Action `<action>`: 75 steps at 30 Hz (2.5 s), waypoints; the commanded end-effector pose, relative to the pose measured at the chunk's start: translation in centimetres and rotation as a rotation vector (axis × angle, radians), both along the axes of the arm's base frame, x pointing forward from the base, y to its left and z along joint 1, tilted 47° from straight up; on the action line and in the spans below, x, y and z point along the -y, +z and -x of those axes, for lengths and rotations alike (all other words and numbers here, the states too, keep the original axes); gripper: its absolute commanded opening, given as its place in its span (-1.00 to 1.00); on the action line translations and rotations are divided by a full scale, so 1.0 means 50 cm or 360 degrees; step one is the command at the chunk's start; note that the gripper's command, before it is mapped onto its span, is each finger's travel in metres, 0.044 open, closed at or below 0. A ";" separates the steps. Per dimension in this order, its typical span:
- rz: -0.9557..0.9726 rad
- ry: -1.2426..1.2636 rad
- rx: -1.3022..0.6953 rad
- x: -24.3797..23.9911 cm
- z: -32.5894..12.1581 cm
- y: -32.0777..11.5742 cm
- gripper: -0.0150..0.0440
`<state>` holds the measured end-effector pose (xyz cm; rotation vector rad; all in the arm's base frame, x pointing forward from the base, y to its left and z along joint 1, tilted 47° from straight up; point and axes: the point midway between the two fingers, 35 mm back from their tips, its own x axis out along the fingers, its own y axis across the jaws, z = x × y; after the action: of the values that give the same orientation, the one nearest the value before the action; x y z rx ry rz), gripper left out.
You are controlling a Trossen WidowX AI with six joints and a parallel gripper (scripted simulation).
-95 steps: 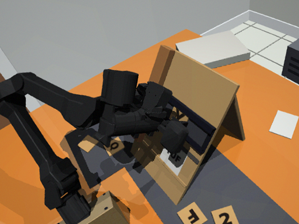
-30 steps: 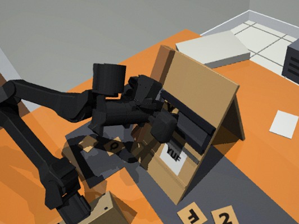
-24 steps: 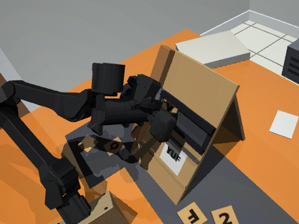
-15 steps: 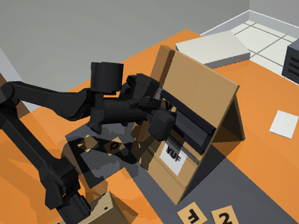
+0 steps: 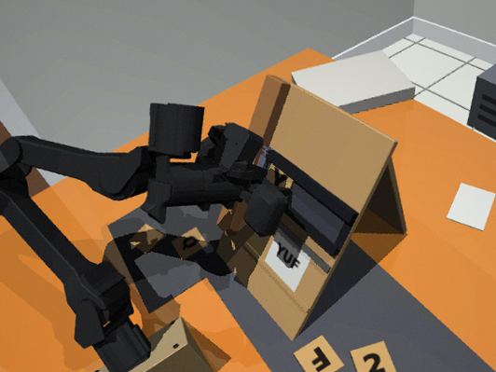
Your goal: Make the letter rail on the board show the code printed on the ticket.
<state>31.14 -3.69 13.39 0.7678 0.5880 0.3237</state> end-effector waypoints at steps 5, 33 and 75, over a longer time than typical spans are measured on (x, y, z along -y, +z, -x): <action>0.0008 -0.0010 0.0013 0.015 0.016 0.012 0.51; 0.0008 -0.0010 0.0011 0.031 0.046 0.017 0.51; 0.0000 -0.0016 -0.0001 0.041 0.064 0.025 -0.49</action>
<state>27.93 -5.75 14.64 0.7701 0.5845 0.3143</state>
